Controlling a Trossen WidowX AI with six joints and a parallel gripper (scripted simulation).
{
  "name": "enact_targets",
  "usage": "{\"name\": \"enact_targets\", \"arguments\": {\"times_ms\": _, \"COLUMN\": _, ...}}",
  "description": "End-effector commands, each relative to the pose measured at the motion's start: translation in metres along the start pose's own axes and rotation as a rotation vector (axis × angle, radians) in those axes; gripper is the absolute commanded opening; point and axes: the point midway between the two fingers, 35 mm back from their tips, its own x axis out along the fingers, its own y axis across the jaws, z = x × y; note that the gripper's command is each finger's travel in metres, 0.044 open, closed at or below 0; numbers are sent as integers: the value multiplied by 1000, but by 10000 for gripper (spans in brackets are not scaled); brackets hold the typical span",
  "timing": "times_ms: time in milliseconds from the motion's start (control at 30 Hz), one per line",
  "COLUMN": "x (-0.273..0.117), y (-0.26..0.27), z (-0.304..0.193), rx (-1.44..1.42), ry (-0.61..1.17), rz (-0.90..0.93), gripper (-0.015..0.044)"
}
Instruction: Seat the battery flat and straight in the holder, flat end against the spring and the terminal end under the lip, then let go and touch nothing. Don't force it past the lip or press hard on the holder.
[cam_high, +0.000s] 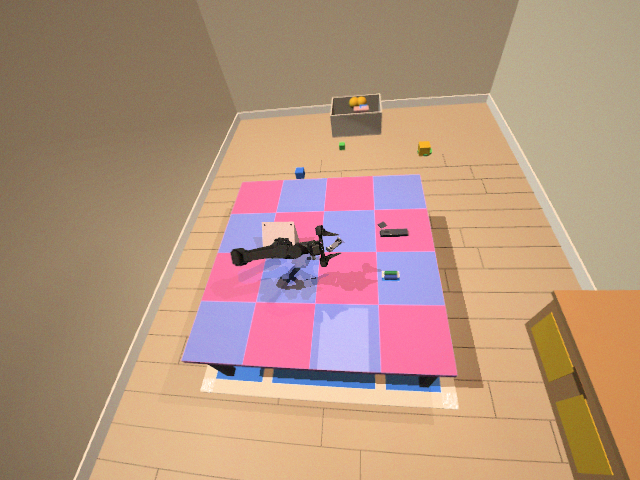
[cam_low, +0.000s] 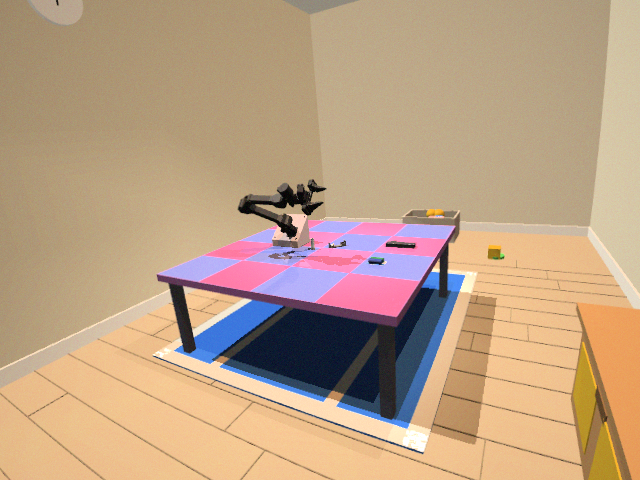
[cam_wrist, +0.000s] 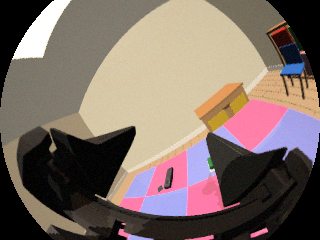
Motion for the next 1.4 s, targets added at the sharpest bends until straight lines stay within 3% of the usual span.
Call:
{"name": "enact_targets", "arguments": {"times_ms": 0, "x": 1, "y": 0, "z": -4, "rx": 9, "ry": 19, "rz": -2, "gripper": 374}}
{"name": "enact_targets", "arguments": {"times_ms": 200, "x": -9, "y": 10, "z": -124, "rx": 204, "ry": 572, "rz": -153, "gripper": 216}}
{"name": "enact_targets", "arguments": {"times_ms": 467, "x": -77, "y": 4, "z": -206, "rx": 181, "ry": 1052, "rz": -460, "gripper": 6}}
{"name": "enact_targets", "arguments": {"times_ms": 667, "x": -139, "y": -15, "z": -219, "rx": -7, "ry": 1289, "rz": -745, "gripper": 0}}
{"name": "enact_targets", "arguments": {"times_ms": 833, "x": -176, "y": -34, "z": -199, "rx": -252, "ry": 1372, "rz": -960, "gripper": 0}}
{"name": "enact_targets", "arguments": {"times_ms": 1367, "x": -178, "y": -34, "z": -197, "rx": -262, "ry": 1374, "rz": -967, "gripper": 0}}
